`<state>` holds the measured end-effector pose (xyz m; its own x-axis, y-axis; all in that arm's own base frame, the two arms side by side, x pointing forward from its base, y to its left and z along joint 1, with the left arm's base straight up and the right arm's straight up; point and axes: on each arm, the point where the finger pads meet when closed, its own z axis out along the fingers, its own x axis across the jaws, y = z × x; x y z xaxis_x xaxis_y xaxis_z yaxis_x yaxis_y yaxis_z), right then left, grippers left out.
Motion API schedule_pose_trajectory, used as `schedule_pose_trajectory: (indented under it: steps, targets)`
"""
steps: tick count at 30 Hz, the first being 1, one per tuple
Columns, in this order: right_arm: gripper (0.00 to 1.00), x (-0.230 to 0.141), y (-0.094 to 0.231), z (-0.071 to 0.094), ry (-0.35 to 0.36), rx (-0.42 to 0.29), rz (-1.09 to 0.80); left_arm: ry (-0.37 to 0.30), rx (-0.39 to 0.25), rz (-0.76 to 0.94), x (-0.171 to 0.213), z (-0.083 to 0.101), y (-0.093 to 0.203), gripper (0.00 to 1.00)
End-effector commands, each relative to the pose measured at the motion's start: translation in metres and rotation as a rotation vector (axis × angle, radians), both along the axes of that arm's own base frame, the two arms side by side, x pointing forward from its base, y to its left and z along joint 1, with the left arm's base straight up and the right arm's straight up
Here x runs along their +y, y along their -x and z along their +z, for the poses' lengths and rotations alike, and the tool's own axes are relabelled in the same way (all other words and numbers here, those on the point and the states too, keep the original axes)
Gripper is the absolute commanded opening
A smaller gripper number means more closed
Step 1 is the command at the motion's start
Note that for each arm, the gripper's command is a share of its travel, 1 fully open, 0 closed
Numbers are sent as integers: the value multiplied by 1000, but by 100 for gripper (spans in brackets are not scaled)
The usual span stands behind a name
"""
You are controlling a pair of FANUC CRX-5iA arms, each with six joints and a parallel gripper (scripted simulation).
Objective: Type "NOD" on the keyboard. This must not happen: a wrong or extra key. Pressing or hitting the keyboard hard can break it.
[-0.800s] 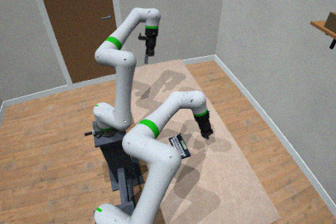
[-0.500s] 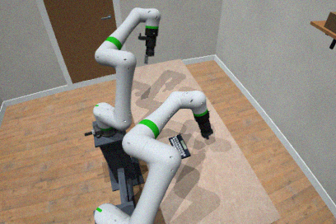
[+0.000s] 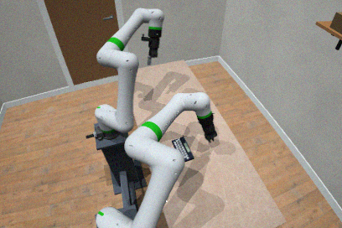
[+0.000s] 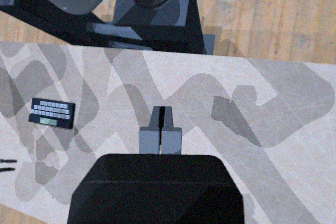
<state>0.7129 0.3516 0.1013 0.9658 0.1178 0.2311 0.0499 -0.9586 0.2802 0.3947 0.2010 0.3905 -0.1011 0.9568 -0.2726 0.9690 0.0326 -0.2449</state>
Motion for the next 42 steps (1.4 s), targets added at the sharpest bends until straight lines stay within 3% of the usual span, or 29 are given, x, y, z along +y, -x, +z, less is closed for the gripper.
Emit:
schedule_pose_trajectory:
  steps: [1, 7, 10, 11, 21, 25, 27, 28, 42]
  targets:
    - [100, -8, -3, 3, 0, 2, -2, -5, 7, -7, -14, -8, -13, 0]
    - [100, -47, -13, 9, 6, 20, -10, -27, 41, -30, -73, -42, -54, 0]
    - [100, -57, -15, 11, 7, 25, -12, -32, 48, -34, -81, -46, -58, 0]
    - [100, -68, -17, 13, 8, 31, -14, -38, 56, -40, -105, -59, -71, 0]
    - [100, -199, -28, 33, 13, 113, -46, -80, 100, -69, -199, -104, -99, 0]
    - [100, -246, -27, 40, 11, 134, -54, -98, 115, -78, -239, -122, -104, 0]
    - [100, -246, -27, 40, 11, 134, -54, -98, 115, -78, -239, -122, -104, 0]
    - [100, -281, -24, 45, 9, 145, -57, -109, 123, -84, -269, -136, -107, 0]
    - [100, -438, 12, 69, -17, 215, -80, -183, 165, -112, -408, -199, -88, 0]
